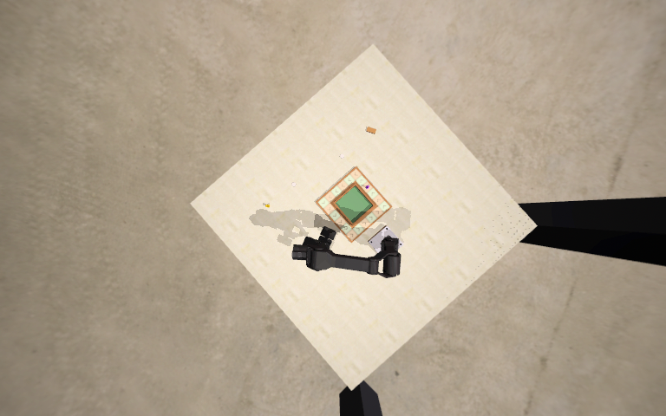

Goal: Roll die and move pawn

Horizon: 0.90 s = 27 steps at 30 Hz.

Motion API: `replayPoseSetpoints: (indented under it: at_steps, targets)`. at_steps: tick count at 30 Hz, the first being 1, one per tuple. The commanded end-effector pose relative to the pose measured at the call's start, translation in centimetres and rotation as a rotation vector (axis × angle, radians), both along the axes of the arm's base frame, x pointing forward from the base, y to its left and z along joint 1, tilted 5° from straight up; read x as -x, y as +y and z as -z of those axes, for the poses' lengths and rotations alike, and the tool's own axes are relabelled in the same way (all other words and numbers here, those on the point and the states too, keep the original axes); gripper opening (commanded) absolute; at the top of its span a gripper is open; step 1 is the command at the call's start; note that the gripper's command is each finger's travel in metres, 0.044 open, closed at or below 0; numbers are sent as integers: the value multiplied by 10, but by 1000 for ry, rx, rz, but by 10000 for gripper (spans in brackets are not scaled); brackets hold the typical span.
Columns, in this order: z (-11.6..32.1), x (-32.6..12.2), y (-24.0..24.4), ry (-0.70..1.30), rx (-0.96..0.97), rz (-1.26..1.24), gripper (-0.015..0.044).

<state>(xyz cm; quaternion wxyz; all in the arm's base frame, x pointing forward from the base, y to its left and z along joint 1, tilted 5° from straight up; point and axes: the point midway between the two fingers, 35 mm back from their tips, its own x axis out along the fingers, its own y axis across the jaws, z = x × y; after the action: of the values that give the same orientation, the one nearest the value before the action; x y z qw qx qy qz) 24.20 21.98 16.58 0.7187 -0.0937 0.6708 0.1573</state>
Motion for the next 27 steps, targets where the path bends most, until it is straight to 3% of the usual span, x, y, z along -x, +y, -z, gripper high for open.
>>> replayPoseSetpoints:
  at_steps: [1,27]
  targets:
    - [0,-5,-11,4,-1,17,0]
    - [32,-45,-143,22,8,242,0]
